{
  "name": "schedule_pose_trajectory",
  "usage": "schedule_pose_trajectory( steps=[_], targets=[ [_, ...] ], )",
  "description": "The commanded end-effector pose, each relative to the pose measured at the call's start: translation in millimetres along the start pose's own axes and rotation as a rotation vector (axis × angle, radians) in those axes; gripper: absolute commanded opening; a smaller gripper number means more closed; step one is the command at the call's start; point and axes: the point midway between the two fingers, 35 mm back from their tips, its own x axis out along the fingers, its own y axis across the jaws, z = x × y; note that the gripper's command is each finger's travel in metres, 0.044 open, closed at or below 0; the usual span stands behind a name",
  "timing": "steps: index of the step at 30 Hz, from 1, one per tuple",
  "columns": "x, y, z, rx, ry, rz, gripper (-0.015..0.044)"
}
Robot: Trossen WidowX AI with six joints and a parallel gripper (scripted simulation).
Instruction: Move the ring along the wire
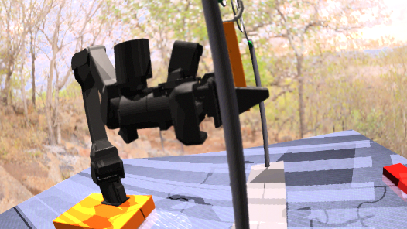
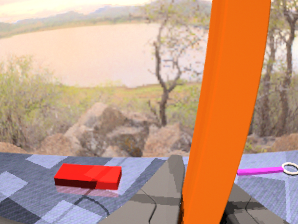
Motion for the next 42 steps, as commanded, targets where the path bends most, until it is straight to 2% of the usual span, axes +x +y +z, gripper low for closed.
schedule_pose_trajectory(
  steps=[1, 20, 42],
  targets=[
    [-1, 10, 3, 0.041, -0.009, -0.001, -0.015],
    [-1, 72, 17, 0.417, -0.009, 0.005, -0.015],
    [-27, 115, 48, 0.741, 0.199, 0.087, -0.015]
  ],
)
